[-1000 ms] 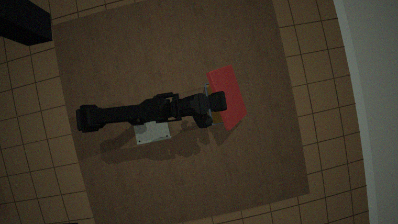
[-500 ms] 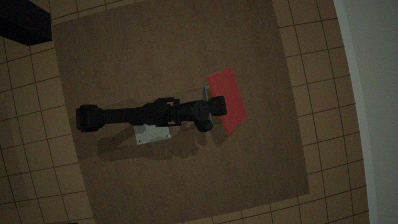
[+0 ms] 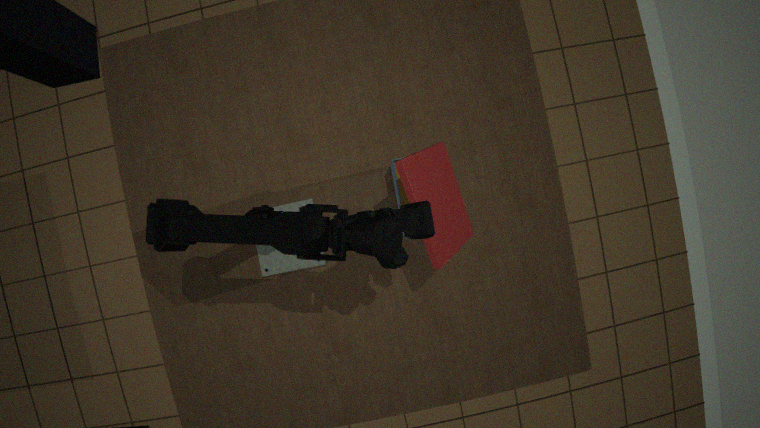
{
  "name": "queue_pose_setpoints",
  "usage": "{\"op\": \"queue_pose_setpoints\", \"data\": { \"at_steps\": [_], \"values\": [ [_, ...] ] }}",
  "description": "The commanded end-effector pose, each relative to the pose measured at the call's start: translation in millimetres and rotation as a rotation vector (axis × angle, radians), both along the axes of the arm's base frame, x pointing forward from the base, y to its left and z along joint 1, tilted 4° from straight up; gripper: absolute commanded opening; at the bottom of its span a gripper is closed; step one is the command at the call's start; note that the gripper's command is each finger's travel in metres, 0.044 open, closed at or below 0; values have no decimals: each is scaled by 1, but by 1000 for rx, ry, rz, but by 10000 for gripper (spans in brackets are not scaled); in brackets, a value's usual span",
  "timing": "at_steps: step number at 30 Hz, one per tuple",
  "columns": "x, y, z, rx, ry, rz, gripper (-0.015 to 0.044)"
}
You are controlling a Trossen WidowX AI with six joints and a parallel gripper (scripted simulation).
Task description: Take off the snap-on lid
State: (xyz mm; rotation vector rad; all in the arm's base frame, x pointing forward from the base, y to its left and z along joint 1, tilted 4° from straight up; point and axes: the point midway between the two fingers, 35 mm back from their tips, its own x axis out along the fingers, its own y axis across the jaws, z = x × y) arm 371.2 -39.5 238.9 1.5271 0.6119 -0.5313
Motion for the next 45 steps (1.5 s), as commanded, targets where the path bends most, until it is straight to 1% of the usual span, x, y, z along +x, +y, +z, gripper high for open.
{"op": "queue_pose_setpoints", "data": {
  "at_steps": [1, 45],
  "values": [
    [0, -7, 3, -1, -10, 6, 0],
    [-3, -95, -1, -8, -10, 6, 0]
  ]
}}
